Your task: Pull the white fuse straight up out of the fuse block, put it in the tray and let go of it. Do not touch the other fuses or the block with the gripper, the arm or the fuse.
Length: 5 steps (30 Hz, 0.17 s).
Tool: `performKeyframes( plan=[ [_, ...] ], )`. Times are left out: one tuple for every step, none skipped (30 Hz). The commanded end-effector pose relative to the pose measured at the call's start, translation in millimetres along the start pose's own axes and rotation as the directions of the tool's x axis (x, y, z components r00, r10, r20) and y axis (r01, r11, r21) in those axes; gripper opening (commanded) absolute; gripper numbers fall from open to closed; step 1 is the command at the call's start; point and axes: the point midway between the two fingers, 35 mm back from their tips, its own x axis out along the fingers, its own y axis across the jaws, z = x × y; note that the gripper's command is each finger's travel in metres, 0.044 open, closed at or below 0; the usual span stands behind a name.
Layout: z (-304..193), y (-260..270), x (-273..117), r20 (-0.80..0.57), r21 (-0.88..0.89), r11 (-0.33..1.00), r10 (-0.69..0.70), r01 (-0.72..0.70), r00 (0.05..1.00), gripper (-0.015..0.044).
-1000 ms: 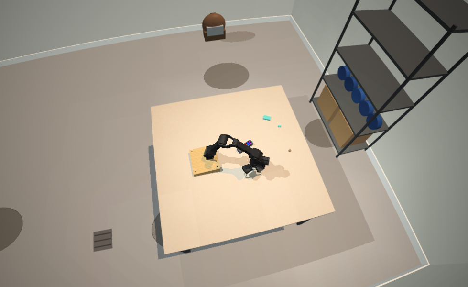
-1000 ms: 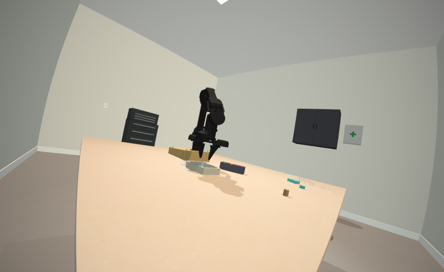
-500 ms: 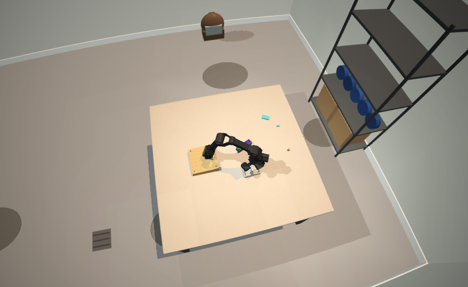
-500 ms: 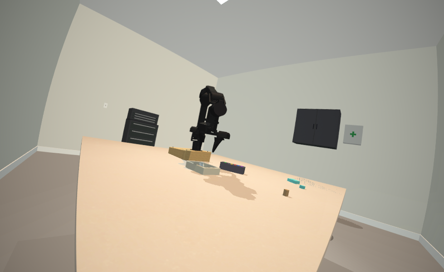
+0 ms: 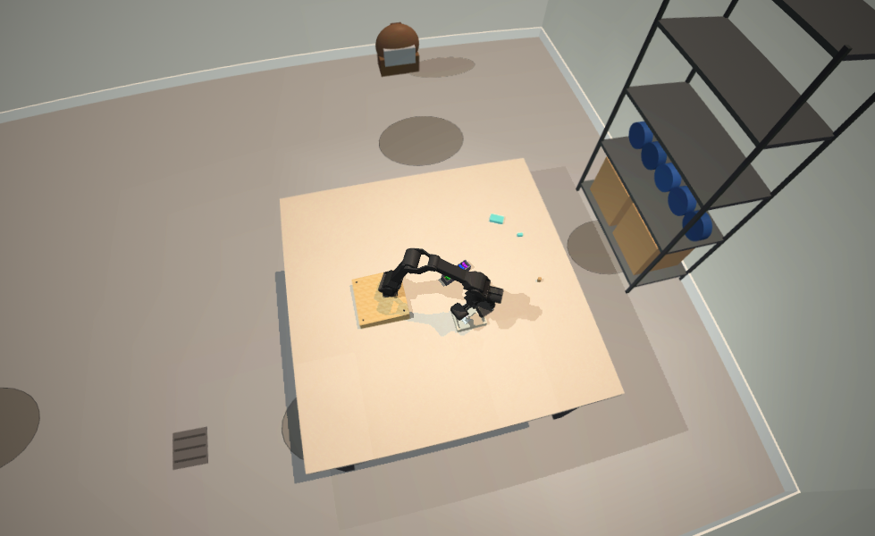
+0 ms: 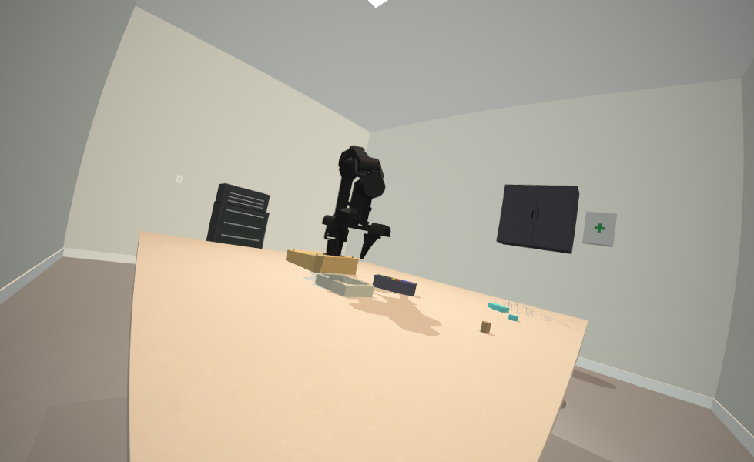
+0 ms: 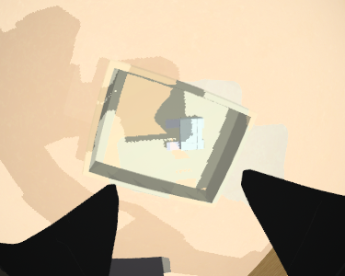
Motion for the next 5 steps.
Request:
performKeyframes(
  plan=[
    [0.0, 0.0, -0.1, 0.000, 0.000, 1.000, 0.000, 0.000, 1.000, 0.0330],
    [0.0, 0.0, -0.1, 0.000, 0.000, 1.000, 0.000, 0.000, 1.000, 0.0330],
    [0.0, 0.0, -0.1, 0.000, 0.000, 1.000, 0.000, 0.000, 1.000, 0.0330],
    [0.0, 0.0, -0.1, 0.000, 0.000, 1.000, 0.000, 0.000, 1.000, 0.0330],
    [0.0, 0.0, -0.1, 0.000, 0.000, 1.000, 0.000, 0.000, 1.000, 0.0330]
  ],
)
